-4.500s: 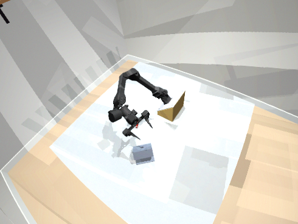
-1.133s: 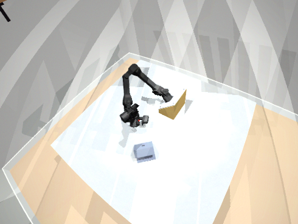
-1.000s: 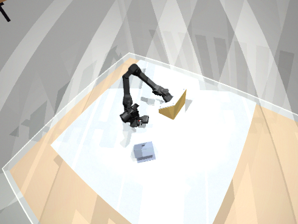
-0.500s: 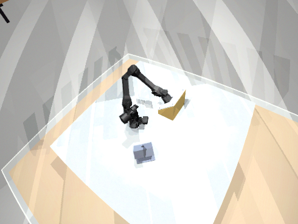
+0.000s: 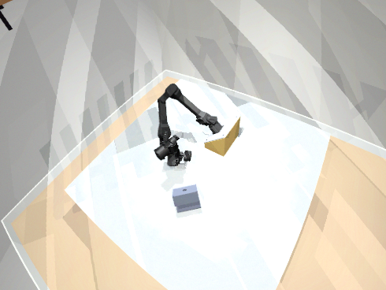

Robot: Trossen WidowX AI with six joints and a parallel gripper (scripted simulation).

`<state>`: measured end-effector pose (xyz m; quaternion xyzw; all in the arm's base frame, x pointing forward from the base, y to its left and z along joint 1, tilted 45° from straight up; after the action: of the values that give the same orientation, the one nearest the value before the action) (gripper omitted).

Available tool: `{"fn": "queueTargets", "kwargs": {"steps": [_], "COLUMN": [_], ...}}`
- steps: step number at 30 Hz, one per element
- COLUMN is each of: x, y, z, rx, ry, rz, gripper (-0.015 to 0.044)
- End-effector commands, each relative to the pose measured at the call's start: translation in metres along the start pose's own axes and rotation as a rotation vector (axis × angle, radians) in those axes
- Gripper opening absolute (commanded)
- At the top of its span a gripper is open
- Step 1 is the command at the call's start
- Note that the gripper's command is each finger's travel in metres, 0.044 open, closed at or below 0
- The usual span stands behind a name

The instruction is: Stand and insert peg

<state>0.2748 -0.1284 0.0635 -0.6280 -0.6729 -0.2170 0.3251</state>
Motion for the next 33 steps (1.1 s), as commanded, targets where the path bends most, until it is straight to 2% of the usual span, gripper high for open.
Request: {"fn": "queueTargets", "kwargs": {"steps": [1,33], "x": [0.002,0.018], "y": [-0.003,-0.020], "z": [0.001,-0.004], "rx": [0.002,0.004], "ry": [0.012,0.084], "rz": [-0.027,-0.295], "gripper": [0.0051,0.0051]}}
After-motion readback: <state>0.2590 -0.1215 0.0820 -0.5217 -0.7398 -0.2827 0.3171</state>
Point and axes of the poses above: the point midway between the two fingers, 35 mm back from their tips, its own x axis back along the fingers, its own z axis across the jaws, y = z × x, the point moved 2 cm from there along x, back along the fingers, and after that the axes turned 15 degrees about -x, right-handed, at the moved point
